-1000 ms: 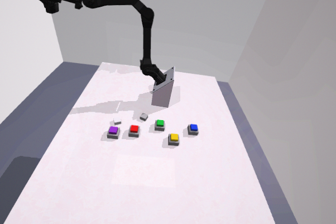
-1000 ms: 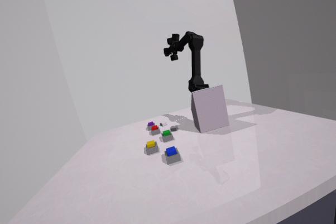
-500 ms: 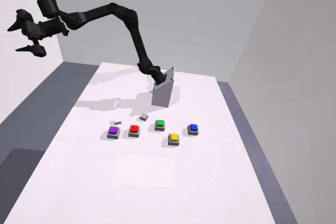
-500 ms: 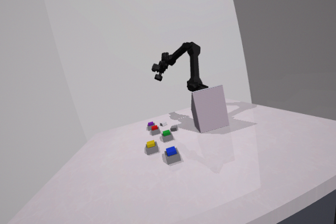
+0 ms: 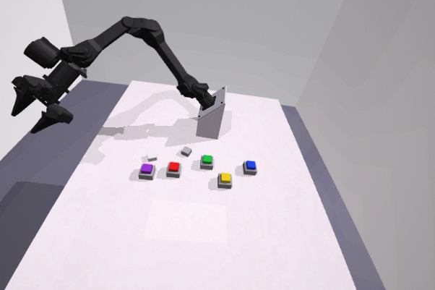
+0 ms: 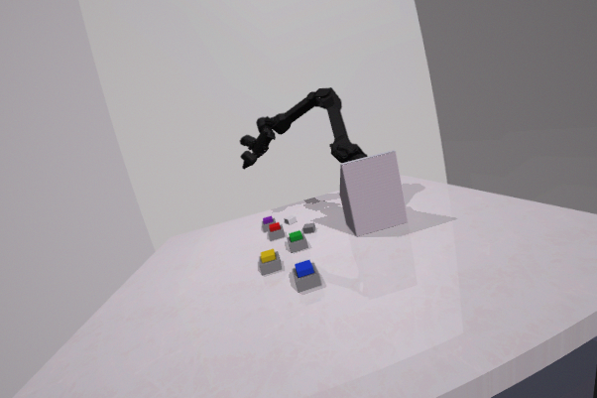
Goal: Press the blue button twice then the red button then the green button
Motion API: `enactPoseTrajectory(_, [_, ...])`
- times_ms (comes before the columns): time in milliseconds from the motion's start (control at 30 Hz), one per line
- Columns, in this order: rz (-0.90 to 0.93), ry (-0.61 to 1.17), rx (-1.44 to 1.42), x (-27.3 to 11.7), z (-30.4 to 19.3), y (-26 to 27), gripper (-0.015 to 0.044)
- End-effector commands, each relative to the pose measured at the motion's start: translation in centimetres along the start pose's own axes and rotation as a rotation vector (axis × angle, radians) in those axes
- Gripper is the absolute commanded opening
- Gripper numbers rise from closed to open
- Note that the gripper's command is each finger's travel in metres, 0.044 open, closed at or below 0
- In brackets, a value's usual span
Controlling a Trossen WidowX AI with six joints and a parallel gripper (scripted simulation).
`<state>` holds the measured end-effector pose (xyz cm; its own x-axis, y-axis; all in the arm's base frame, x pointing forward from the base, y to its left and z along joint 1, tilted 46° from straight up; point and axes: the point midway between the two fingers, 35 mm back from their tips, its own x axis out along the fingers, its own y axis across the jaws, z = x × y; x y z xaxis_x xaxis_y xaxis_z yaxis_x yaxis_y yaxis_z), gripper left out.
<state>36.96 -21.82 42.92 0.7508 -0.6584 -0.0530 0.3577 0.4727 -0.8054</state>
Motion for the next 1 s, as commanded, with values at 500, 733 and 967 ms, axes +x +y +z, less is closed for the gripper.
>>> enactPoseTrajectory(500, [0.621,0.264,0.194,-1.5,2.3,30.3,0.04])
enactPoseTrajectory(733, [0.76,0.422,0.174,-6.6,1.4,39.9,0.04])
enactPoseTrajectory(967, [0.832,0.593,0.103,-13.4,-1.0,48.0,0.04])
